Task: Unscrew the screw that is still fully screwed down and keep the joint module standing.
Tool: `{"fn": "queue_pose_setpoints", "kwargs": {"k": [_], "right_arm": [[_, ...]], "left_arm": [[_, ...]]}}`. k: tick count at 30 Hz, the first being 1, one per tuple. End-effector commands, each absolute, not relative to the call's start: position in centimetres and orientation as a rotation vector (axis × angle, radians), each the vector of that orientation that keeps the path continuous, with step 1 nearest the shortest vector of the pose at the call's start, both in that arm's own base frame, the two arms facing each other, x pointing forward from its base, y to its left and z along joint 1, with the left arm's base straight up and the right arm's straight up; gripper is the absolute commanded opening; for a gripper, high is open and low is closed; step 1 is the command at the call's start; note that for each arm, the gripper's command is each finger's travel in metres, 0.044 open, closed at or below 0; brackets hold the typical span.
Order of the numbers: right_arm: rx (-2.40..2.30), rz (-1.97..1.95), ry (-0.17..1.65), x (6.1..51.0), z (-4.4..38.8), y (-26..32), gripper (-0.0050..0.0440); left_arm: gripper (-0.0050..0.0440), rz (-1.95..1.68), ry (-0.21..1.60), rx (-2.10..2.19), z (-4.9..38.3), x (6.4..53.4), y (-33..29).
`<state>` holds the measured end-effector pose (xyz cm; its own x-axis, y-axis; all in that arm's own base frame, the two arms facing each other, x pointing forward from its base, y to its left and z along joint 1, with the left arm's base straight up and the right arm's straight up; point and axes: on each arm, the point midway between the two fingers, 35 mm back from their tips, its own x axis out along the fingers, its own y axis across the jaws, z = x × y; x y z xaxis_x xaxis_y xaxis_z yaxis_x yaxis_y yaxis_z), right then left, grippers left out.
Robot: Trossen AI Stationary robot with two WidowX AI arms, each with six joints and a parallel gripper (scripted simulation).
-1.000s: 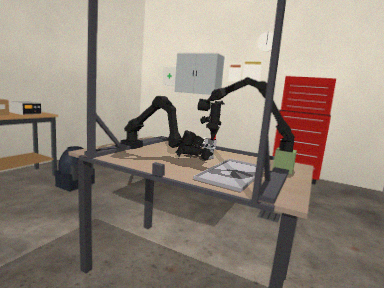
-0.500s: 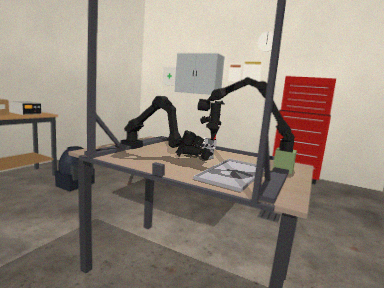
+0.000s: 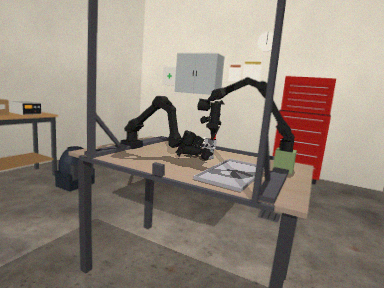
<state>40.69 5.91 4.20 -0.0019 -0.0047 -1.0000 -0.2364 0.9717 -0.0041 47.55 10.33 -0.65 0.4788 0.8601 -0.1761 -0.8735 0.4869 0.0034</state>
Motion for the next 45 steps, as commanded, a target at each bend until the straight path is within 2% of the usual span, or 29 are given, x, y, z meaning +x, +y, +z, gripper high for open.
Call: {"fn": "queue_pose_setpoints", "kwargs": {"k": [1,45], "right_arm": [[-0.188,0.187,1.519,41.35,5.73,6.16,0.0130],[-0.189,0.186,1.515,41.48,5.70,6.14,0.0130]], "left_arm": [[0.0245,1.061,0.137,-0.107,0.42,47.98,10.49],[0.0245,1.061,0.137,-0.107,0.42,47.98,10.49]]}}
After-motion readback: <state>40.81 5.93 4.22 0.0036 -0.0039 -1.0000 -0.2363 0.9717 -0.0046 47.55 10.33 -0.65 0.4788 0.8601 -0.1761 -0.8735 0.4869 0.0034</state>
